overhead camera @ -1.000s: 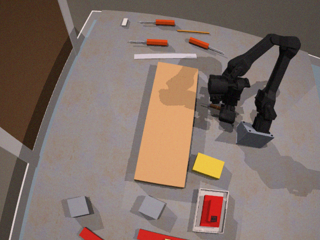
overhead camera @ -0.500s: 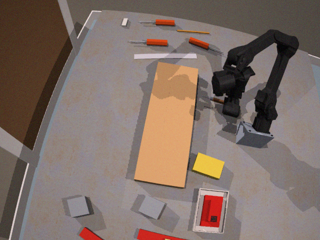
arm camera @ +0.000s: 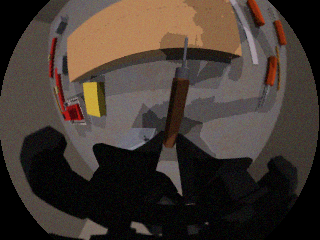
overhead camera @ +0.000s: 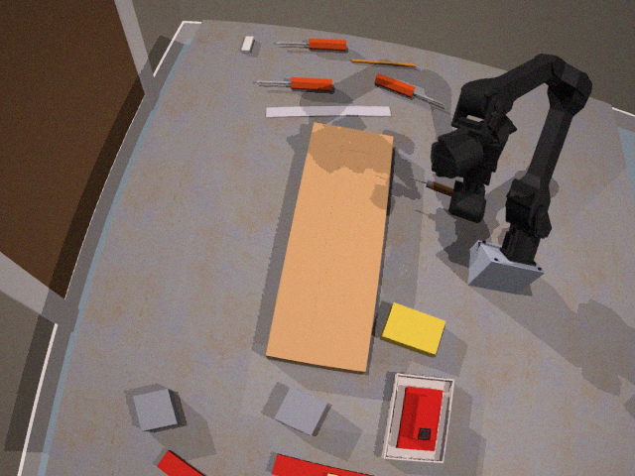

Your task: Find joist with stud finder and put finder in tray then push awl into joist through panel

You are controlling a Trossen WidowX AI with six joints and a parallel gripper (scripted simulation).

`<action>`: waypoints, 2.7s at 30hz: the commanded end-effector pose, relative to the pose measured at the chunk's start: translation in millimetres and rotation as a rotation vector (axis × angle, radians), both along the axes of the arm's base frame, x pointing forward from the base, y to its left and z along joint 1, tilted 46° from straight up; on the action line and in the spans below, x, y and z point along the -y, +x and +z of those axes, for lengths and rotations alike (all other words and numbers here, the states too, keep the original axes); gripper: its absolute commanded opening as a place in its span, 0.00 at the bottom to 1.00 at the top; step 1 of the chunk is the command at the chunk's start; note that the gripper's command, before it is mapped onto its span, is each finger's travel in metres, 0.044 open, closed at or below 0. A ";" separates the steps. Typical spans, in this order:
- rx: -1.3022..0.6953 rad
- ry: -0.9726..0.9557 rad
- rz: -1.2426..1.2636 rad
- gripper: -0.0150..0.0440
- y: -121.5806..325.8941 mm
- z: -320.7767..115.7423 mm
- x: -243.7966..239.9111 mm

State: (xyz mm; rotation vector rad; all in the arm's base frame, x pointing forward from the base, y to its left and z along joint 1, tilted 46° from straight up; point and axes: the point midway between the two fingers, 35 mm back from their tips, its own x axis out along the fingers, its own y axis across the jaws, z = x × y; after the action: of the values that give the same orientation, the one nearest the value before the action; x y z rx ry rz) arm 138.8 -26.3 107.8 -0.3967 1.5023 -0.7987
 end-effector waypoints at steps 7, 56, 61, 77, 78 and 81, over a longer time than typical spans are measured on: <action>0.345 0.233 -0.332 0.25 5.1 -18.3 -14.0; 1.273 1.526 -1.430 0.25 110.3 57.8 -52.4; 1.283 1.574 -1.443 0.25 127.9 59.1 -48.4; 1.314 1.720 -1.459 0.25 173.9 56.1 -29.0; 1.314 1.730 -1.462 0.25 176.2 55.9 -27.9; 1.314 1.762 -1.471 0.25 182.8 54.9 -24.3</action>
State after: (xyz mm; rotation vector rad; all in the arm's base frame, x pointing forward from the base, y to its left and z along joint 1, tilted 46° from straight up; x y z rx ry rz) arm 313.9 1.2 166.5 2.2350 0.4349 -0.2581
